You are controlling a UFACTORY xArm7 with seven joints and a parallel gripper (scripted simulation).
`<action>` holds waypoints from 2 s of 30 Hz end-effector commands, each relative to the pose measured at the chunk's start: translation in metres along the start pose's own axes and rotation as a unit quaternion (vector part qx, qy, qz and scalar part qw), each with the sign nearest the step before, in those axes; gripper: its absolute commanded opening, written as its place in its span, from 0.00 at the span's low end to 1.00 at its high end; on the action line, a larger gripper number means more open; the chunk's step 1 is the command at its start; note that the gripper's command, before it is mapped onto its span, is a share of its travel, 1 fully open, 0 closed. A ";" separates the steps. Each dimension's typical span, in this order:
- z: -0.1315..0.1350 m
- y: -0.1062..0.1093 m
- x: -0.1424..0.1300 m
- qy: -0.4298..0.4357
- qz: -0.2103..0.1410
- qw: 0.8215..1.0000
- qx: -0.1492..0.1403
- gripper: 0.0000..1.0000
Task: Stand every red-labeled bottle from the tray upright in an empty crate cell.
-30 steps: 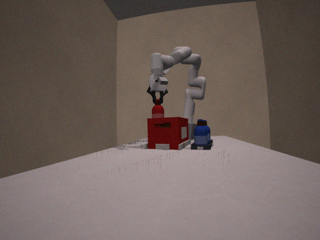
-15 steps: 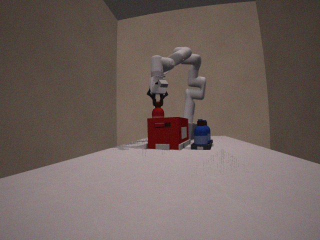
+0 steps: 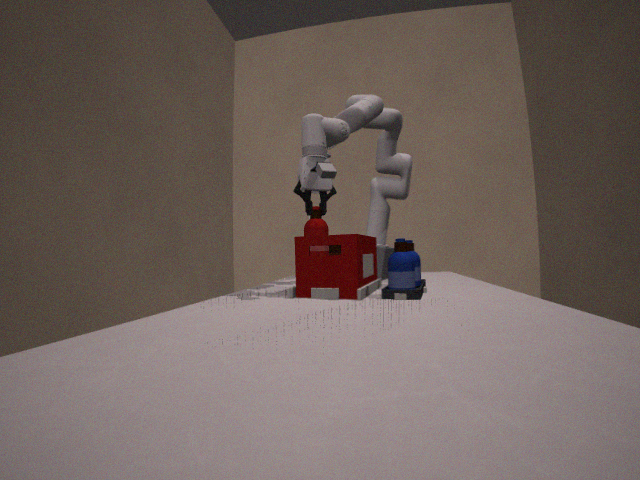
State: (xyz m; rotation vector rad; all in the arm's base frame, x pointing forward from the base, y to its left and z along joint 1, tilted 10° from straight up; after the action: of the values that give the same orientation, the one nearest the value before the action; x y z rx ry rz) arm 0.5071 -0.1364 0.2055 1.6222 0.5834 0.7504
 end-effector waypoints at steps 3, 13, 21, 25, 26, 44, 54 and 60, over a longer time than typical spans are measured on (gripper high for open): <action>0.001 0.001 0.000 0.000 0.001 1.000 -0.002 0.00; 0.001 0.001 0.000 0.000 0.001 1.000 -0.002 0.00; 0.001 0.001 0.000 0.000 0.001 1.000 -0.002 0.00; 0.001 0.000 0.000 0.000 0.001 1.000 -0.002 0.00; 0.001 0.000 0.000 0.000 0.001 1.000 -0.002 0.00; 0.001 -0.010 0.000 0.000 0.001 1.000 -0.002 0.00; 0.001 -0.022 0.000 0.000 0.001 1.000 -0.002 0.00; 0.001 -0.028 0.000 0.000 0.001 1.000 -0.002 0.00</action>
State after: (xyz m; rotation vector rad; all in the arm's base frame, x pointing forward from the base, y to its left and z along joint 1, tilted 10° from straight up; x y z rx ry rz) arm 0.5080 -0.1316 0.1792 1.6224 0.5837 0.7502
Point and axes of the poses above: the point where the finger pads meet when closed, its own y axis back along the fingers, its own z axis across the jaws, x = y × z, the point moved 10 cm from there along y, back along the fingers, and after that the axes turned 7 degrees about y, right-handed, at the moved point
